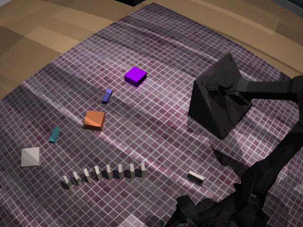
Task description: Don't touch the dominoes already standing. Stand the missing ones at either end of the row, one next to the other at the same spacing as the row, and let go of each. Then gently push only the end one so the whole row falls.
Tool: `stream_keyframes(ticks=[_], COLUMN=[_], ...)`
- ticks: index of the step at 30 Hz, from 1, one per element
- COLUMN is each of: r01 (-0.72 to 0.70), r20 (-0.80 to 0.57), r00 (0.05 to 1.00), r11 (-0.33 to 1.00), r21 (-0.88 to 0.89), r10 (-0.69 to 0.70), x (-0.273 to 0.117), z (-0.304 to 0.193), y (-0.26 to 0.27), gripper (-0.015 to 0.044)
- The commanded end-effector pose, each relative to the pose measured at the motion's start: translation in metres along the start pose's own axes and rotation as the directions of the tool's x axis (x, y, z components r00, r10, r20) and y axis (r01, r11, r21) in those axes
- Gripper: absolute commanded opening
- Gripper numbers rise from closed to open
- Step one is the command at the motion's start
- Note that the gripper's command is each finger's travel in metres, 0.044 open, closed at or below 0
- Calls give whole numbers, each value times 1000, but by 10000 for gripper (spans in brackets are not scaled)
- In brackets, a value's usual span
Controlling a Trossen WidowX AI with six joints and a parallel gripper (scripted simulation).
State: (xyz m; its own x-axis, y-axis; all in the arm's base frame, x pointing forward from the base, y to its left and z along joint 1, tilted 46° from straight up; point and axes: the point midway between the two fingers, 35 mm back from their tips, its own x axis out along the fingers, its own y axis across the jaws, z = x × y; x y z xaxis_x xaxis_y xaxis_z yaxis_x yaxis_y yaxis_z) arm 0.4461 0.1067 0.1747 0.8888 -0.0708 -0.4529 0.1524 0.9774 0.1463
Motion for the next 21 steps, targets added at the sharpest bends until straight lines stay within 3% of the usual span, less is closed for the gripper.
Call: stream_keyframes(ticks=[1,5,9,16,21], r01=[-299,-599,-823,-918,-919], r20=[-337,-544,-667,-694,-694], r00=[925,775,567,380,376], r11=[883,648,364,157,153], r21=[-361,-471,-435,-365,-363], r10=[176,321,484,612,615], x=[7,-7,-39,-72,-73], z=[-1,-13,-11,0,1], y=[-13,-5,5,12,12], gripper=[440,440,440,440,440])
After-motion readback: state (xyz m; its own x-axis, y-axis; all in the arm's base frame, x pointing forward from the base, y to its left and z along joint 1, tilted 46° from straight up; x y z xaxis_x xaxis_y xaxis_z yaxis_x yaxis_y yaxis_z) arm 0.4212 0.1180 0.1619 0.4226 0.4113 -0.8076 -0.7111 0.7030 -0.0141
